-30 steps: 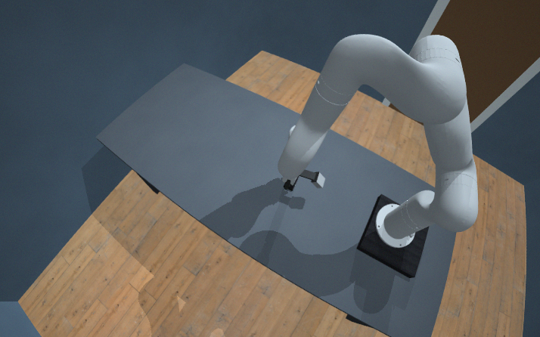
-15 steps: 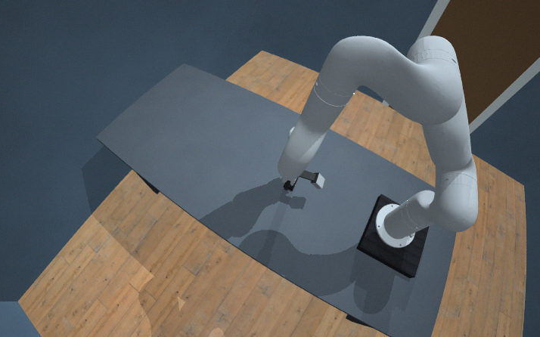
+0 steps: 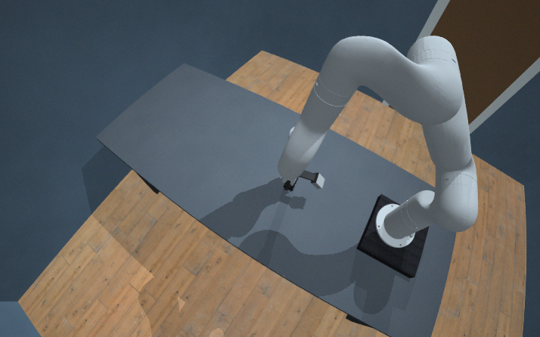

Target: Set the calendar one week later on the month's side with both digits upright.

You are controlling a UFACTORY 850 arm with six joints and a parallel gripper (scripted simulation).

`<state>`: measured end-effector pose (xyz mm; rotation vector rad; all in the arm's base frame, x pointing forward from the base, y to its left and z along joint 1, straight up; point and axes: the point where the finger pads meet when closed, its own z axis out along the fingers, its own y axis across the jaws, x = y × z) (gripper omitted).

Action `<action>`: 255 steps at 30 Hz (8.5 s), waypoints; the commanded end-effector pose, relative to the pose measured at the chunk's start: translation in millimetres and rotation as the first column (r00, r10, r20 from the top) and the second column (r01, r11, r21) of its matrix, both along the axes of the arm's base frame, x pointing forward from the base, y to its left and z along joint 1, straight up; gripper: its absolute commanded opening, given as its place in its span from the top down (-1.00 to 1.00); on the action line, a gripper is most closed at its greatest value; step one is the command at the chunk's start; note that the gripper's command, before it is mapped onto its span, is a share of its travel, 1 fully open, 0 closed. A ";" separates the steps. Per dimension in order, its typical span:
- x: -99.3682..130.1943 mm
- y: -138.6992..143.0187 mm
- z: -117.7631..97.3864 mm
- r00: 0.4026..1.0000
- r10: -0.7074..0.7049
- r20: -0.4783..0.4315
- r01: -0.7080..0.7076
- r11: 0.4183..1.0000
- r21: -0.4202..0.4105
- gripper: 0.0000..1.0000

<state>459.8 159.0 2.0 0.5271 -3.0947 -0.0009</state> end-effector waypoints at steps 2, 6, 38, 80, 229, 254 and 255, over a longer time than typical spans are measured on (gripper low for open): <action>0.8 0.3 0.6 1.000 0.000 0.002 0.000 1.000 0.001 0.05; 0.8 0.3 0.6 1.000 0.000 0.002 0.000 1.000 0.001 0.05; 0.8 0.3 0.6 1.000 0.000 0.002 0.000 1.000 0.001 0.47; 0.8 0.4 100.6 1.000 -0.002 0.002 0.002 1.000 0.001 0.47; -29.6 84.8 -4.8 0.179 -0.984 0.002 0.984 0.179 -0.001 0.47; -29.2 86.1 -4.8 0.179 -0.984 0.002 0.984 0.179 -0.001 0.47; -29.2 86.1 -4.8 0.179 -0.984 0.002 0.984 0.179 -0.001 0.47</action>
